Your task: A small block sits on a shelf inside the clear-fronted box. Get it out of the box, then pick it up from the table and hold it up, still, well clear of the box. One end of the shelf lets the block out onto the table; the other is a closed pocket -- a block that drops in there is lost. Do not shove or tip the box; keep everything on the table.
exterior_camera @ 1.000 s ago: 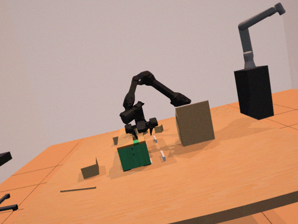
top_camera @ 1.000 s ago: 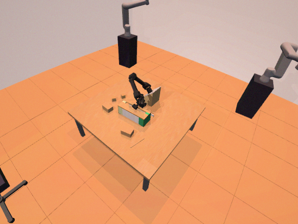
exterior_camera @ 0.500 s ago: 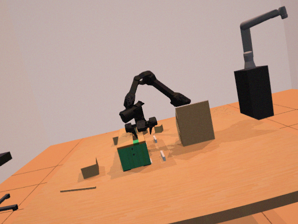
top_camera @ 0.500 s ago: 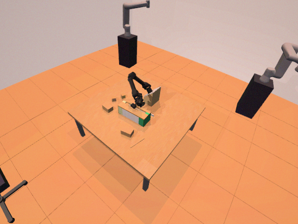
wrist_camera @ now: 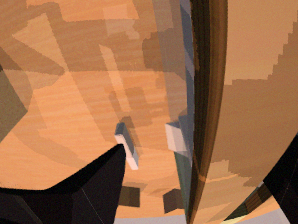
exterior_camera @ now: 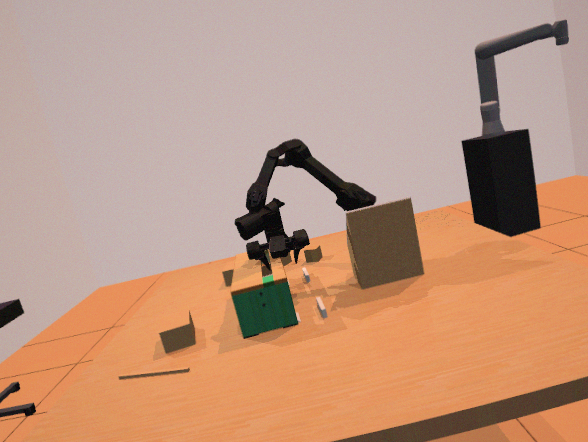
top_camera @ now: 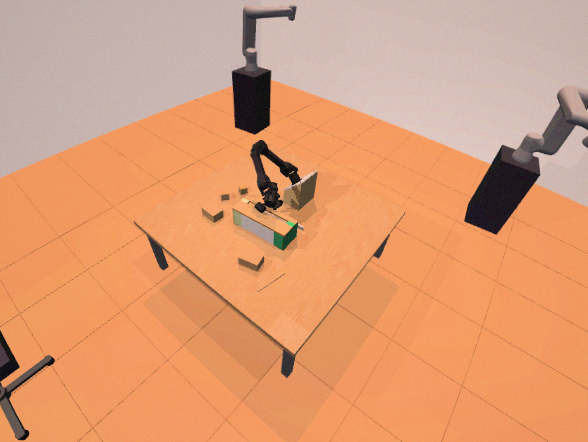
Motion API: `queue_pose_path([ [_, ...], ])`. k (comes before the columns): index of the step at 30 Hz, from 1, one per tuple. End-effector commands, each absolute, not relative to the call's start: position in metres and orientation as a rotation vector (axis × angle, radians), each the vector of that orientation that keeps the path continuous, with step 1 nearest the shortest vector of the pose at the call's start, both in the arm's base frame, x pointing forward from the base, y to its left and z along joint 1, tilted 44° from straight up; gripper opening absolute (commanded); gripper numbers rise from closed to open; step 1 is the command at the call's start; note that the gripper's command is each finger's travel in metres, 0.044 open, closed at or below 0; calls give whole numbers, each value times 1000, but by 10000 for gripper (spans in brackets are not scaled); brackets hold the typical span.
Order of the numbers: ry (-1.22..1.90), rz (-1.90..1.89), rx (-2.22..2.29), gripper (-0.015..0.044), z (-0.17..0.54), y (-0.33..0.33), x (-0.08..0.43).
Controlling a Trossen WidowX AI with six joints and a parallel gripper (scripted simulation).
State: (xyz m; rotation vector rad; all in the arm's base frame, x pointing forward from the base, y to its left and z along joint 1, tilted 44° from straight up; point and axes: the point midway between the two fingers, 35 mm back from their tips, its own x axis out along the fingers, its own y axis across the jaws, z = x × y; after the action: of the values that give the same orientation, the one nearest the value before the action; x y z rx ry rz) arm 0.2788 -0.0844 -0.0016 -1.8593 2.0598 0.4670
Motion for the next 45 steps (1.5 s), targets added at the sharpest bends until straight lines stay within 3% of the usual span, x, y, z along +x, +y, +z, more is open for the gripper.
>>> queue_pose_path([
  [1, 2063, 465, -1862, 400, 2, -90, 278],
  [45, 2061, 467, -1862, 400, 52, -124, 277],
])
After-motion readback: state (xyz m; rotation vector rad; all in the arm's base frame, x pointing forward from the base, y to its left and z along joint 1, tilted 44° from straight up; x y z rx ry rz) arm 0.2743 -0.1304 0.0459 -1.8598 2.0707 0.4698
